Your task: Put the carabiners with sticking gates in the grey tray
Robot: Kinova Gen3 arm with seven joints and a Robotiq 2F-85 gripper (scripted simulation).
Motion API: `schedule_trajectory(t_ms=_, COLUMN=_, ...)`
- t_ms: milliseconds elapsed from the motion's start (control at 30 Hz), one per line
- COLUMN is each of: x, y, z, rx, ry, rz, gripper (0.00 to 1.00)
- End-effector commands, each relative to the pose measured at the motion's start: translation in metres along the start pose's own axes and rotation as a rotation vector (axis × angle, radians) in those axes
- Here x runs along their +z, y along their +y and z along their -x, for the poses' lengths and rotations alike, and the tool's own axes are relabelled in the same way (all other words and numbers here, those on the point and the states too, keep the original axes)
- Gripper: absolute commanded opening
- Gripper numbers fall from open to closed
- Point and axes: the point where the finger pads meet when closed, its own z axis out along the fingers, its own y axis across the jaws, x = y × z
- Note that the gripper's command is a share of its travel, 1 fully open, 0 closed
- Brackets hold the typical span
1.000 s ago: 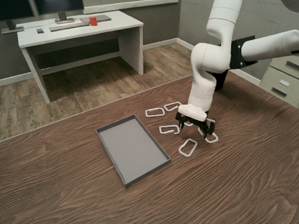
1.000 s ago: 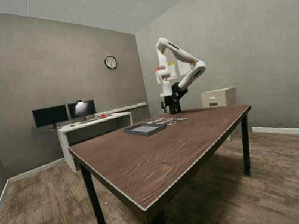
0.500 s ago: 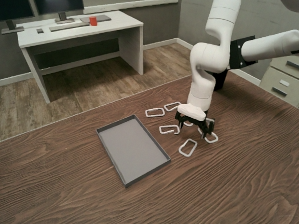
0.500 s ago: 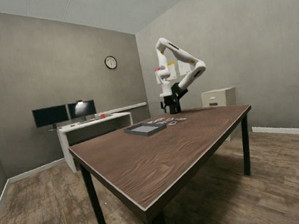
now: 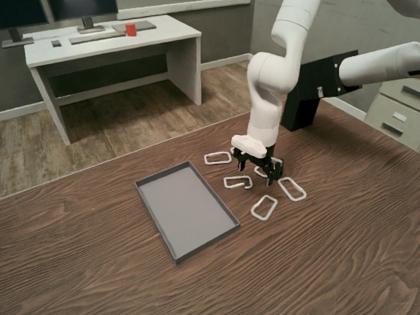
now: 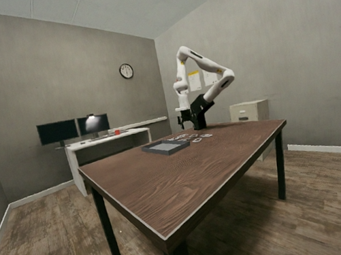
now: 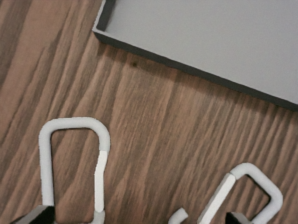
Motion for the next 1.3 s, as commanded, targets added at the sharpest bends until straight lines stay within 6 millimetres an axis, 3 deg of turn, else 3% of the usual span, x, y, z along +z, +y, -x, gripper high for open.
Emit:
schedule_trajectory(t_ms=0, x=-0.001, y=0.053, z=0.009, rx=0.12, ry=0.002, rz=0.001, gripper=1.0)
schedule_trajectory(t_ms=500, x=-0.001, y=0.053, z=0.009, rx=0.12, ry=0.002, rz=0.001, gripper=1.0)
schedule_trajectory(t_ms=533, x=-0.052, y=0.056, z=0.015, rx=0.118, ry=0.001, rz=0.004, gripper=1.0)
schedule_trajectory(t_ms=1067, x=-0.052, y=0.056, z=0.015, rx=0.118, ry=0.001, rz=0.004, gripper=1.0)
schedule_trajectory(t_ms=1100, x=-0.099, y=0.058, z=0.022, rx=0.116, ry=-0.003, rz=0.001, gripper=1.0)
schedule_trajectory(t_ms=1267, x=-0.099, y=0.058, z=0.022, rx=0.116, ry=-0.003, rz=0.001, gripper=1.0)
